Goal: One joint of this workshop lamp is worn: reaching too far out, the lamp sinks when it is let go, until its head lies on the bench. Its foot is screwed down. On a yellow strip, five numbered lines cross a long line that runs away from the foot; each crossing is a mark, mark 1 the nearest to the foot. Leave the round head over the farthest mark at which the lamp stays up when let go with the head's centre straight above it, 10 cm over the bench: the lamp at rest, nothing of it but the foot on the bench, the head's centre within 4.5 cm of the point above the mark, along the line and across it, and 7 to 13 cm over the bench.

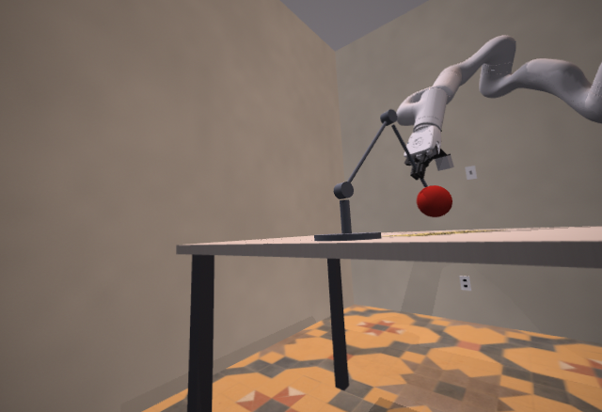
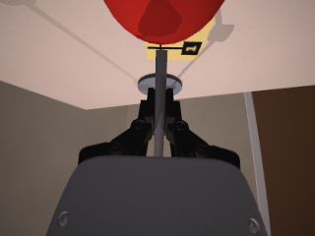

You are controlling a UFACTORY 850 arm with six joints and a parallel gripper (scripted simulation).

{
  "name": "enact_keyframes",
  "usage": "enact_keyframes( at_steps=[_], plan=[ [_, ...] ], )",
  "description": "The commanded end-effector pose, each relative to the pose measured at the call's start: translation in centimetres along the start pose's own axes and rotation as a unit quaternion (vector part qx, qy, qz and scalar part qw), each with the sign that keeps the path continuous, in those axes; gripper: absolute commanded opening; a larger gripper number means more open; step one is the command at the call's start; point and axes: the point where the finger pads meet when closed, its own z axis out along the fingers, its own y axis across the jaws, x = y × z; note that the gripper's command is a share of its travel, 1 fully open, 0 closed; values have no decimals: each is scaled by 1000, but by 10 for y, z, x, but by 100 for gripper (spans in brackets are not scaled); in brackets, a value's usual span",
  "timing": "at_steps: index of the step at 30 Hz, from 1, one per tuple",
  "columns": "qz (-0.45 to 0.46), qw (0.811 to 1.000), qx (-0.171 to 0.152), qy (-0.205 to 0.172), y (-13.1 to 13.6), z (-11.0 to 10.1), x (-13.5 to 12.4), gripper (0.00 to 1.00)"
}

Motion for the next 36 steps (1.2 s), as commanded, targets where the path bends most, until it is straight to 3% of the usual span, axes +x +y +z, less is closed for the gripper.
enact_keyframes(
  at_steps=[1,10,36],
  plan=[
    [0,1000,1,-1,-1,-1,-1,0],
    [0,1000,1,-1,-1,0,-1,0],
    [-1,1000,1,-1,-1,-15,56,0]
  ],
)
